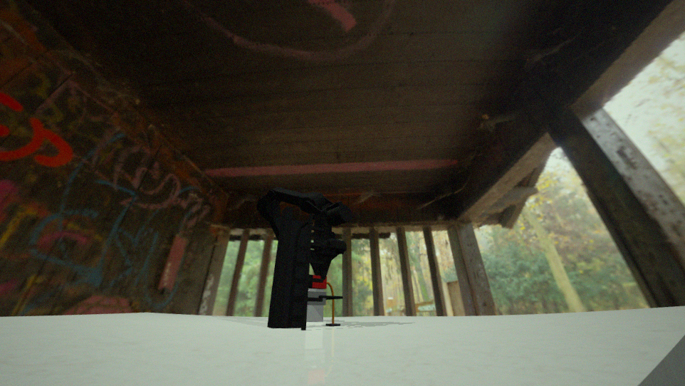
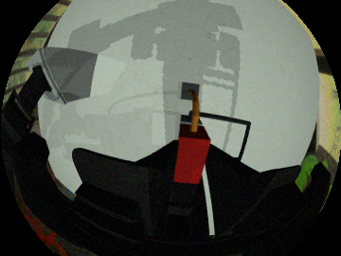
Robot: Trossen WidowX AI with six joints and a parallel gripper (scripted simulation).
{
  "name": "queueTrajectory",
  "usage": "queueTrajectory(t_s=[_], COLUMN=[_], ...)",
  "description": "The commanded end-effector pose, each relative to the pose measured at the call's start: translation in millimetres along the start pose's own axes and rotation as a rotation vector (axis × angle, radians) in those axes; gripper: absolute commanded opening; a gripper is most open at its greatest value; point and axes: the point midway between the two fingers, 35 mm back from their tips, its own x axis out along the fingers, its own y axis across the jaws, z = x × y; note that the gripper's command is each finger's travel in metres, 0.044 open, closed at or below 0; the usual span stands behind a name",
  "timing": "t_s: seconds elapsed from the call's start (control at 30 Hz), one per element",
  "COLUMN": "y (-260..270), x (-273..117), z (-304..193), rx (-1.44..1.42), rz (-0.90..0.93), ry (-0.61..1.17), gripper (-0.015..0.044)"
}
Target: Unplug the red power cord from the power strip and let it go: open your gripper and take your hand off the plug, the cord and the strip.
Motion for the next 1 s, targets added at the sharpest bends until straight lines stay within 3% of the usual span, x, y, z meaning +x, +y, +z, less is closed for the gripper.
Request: queueTrajectory(t_s=[0.0,0.27,0.97], y=[0.1,0.1,-2.4], x=[-0.2,-0.2,-1.5], z=[-0.1,0.1,32.1], rx=[0.000,0.000,-0.003], rz=[0.001,0.001,-0.001], ry=[0.000,0.000,-0.004], gripper=[0.0048,0.0000,0.0000])
